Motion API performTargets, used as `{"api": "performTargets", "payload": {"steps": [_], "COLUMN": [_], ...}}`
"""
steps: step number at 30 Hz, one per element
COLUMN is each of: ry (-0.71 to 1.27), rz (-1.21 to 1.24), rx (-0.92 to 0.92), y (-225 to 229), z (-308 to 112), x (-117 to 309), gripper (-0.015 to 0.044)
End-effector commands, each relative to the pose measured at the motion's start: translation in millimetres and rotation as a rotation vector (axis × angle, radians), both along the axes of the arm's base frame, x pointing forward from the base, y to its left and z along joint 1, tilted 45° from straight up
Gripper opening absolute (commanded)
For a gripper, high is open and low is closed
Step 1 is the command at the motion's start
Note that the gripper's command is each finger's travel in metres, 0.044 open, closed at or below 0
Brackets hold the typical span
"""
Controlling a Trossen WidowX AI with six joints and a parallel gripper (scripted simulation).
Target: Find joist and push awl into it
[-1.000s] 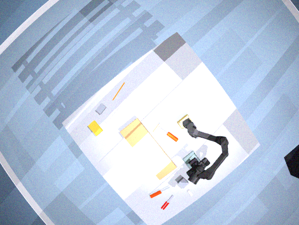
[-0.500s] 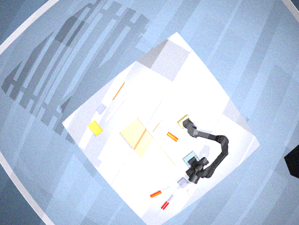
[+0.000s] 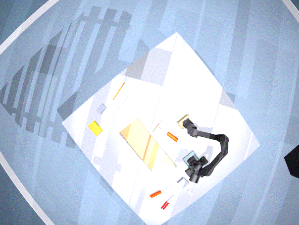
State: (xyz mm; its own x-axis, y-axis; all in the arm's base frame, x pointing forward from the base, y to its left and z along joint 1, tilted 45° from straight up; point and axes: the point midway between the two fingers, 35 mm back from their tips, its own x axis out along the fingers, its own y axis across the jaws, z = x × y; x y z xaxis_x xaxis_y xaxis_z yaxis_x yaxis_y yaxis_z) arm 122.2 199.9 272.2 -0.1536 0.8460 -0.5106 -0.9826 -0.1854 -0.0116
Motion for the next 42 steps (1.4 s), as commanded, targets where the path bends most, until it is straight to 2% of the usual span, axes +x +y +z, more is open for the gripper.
{"api": "performTargets", "payload": {"steps": [1, 42], "ry": [-0.004, -0.001], "rz": [-0.005, -0.013], "rx": [0.001, 0.026], "y": [2, 39], "z": [-2, -34], "x": [0, -10], "gripper": [0.0, 0.0]}}
